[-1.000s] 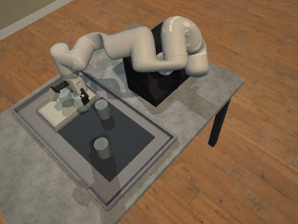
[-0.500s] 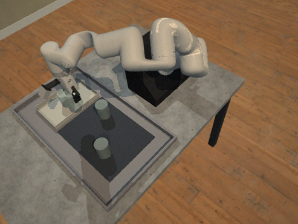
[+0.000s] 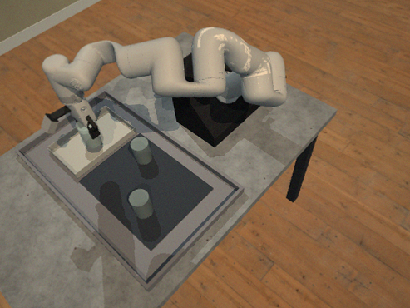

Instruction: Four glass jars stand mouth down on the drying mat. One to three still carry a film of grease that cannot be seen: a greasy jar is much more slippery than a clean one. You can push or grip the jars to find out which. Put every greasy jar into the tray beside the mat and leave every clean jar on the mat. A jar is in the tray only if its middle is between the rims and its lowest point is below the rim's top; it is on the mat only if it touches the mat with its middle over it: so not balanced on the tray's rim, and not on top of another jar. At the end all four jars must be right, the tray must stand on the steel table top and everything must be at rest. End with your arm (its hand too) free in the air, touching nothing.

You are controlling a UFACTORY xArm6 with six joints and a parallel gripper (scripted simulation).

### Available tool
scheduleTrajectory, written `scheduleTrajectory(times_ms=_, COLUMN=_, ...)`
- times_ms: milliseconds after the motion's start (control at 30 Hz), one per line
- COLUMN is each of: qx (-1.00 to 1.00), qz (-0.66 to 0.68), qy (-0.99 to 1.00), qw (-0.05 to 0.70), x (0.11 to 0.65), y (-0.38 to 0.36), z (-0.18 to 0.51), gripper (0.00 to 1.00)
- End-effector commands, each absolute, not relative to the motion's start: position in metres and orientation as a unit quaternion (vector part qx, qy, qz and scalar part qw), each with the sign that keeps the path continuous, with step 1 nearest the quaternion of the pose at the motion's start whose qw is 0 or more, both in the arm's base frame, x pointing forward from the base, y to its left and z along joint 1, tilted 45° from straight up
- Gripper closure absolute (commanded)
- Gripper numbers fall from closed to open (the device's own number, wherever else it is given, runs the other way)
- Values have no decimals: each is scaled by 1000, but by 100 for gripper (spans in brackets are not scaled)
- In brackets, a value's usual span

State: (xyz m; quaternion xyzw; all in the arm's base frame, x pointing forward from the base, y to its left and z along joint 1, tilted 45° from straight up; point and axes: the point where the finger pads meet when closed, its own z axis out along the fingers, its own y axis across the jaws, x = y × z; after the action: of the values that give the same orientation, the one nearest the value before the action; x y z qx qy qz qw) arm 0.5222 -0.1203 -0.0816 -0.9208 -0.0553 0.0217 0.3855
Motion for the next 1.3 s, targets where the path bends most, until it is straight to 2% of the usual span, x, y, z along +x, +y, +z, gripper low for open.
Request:
scheduleTrajectory(times_ms=0, qx=-921, qz=21, qy=-56, qw=385, x=531, y=-130, z=-88, gripper=100)
scheduleTrajectory(times_ms=1267, qx=-921, qz=21, qy=-56, qw=385, x=585, y=-196, z=-161, gripper=100)
